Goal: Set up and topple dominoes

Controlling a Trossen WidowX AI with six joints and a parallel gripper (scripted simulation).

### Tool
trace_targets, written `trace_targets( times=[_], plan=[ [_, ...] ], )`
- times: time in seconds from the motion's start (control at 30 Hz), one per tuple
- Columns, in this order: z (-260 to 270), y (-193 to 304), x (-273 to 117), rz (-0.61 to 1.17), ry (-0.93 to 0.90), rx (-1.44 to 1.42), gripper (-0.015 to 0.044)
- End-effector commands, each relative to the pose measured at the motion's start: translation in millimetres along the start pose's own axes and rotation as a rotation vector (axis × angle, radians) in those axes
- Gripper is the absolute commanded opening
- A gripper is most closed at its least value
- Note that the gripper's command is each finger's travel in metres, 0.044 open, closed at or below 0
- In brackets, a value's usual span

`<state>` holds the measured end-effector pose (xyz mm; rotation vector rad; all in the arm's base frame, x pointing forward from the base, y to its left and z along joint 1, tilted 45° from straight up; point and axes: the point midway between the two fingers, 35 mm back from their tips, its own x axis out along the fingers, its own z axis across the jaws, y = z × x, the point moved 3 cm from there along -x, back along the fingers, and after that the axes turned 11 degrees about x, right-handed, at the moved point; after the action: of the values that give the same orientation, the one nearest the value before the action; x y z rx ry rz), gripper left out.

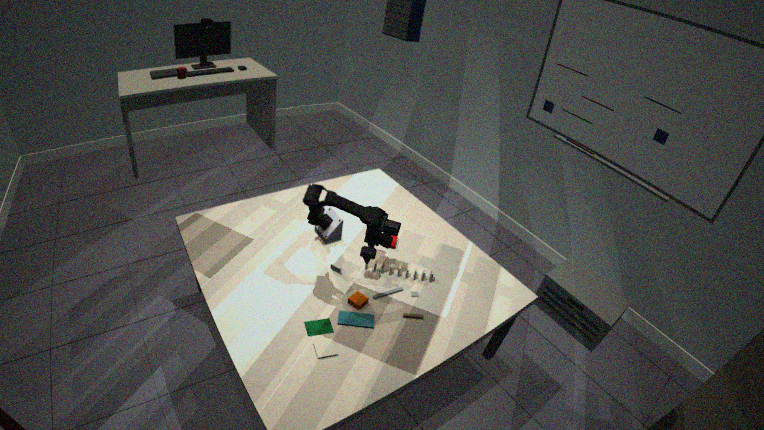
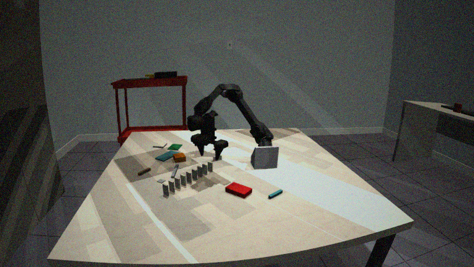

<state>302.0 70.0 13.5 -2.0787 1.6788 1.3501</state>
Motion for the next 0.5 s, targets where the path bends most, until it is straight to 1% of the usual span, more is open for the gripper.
trace_targets(
  times=[0.0, 0.07, 0.13, 0.3, 0.47],
  plan=[
    [1.5, -1.5, -52.9, -0.019, -0.005, 0.009, 0.044],
    [2.3, 3.2, -79.9, -0.016, -0.004, 0.011, 0.044],
    [2.6, 5.6, -89.4, -0.015, -0.004, 0.011, 0.044],
    [0.7, 6.7, -88.3, -0.015, -0.004, 0.017, 0.044],
    [-43.7, 42.9, -56.5, -0.021, -0.009, 0.17, 0.044]
  ],
)
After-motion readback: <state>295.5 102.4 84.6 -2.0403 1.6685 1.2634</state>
